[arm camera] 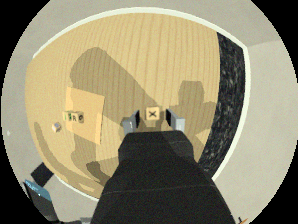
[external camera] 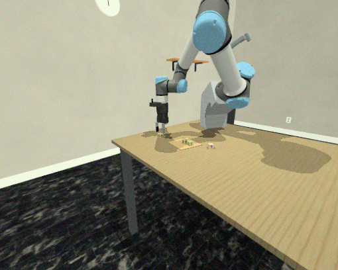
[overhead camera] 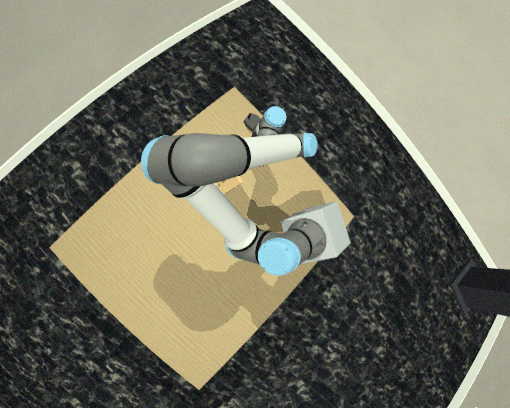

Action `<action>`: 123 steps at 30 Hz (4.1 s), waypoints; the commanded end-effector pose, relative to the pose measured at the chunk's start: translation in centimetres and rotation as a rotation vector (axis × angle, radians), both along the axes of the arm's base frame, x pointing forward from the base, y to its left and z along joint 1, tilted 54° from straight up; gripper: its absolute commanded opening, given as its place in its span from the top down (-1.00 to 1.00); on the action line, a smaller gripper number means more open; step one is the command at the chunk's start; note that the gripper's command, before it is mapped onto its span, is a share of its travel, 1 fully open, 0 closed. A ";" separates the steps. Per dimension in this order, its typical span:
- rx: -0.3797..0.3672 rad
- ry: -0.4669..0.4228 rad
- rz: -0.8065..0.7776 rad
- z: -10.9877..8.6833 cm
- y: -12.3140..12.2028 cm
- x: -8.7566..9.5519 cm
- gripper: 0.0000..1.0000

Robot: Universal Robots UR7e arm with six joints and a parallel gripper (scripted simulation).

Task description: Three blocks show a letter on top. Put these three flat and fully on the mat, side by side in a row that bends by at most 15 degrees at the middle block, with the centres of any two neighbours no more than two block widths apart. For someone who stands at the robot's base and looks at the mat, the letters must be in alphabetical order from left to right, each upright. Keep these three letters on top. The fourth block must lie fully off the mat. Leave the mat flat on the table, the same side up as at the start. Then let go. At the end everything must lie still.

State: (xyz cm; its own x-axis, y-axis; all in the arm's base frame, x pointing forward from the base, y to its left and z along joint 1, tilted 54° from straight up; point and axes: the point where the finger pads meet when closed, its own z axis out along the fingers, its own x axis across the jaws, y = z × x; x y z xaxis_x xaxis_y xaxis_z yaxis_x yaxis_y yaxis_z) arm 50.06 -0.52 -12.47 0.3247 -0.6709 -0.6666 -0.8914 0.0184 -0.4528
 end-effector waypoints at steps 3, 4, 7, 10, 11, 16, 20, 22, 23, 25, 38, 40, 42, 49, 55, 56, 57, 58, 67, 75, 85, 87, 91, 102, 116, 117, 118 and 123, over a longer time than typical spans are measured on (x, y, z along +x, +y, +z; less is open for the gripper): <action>0.002 0.001 0.002 -0.7 0.9 0.3 -1.00; 0.002 0.001 0.002 -0.8 1.0 0.4 -1.00; 0.001 0.000 0.002 -1.2 1.4 0.6 -1.00; 0.001 0.000 0.002 -1.5 1.8 0.8 -1.00; 0.001 0.000 0.002 -1.6 2.0 0.9 -1.00; 0.001 0.000 0.002 -1.8 2.2 0.9 -1.00; 0.002 0.001 0.002 -1.9 2.4 1.0 -1.00; 0.002 0.001 0.002 -1.9 2.4 0.9 -1.00; 0.002 0.001 0.002 -1.9 2.4 0.9 -1.00; 0.002 0.002 0.002 -1.9 2.4 0.9 -1.00; 0.001 0.001 0.001 -1.9 2.4 0.9 -1.00; 0.001 0.001 0.001 -1.9 2.4 0.9 -1.00; 0.001 0.001 0.001 -1.9 2.4 0.9 -1.00; 0.001 0.001 0.001 -1.9 2.4 0.9 -1.00; 0.001 0.001 0.001 -1.9 2.4 0.9 -1.00; 0.001 0.001 0.001 -1.9 2.4 0.9 -1.00; 0.001 0.001 0.001 -1.9 2.4 0.9 -0.58; 0.001 0.001 0.001 -1.9 2.4 0.9 -0.58; 0.001 0.001 0.001 -1.9 2.4 0.9 -0.58; 0.001 0.001 0.001 -1.9 2.4 0.9 0.01; 0.001 0.001 0.001 -1.9 2.4 0.9 0.01; 0.001 0.001 0.001 -1.9 2.4 0.9 0.01; 0.001 0.001 0.001 -1.9 2.4 0.9 0.01; 0.001 0.001 0.001 -1.9 2.4 0.9 0.01; 0.001 0.001 -0.001 -1.4 1.7 0.6 0.01; 0.002 0.002 -0.001 -1.2 1.5 0.5 0.01; 0.002 0.002 -0.001 -1.0 1.3 0.4 0.01; 0.002 0.002 -0.001 0.4 -0.5 -0.4 0.01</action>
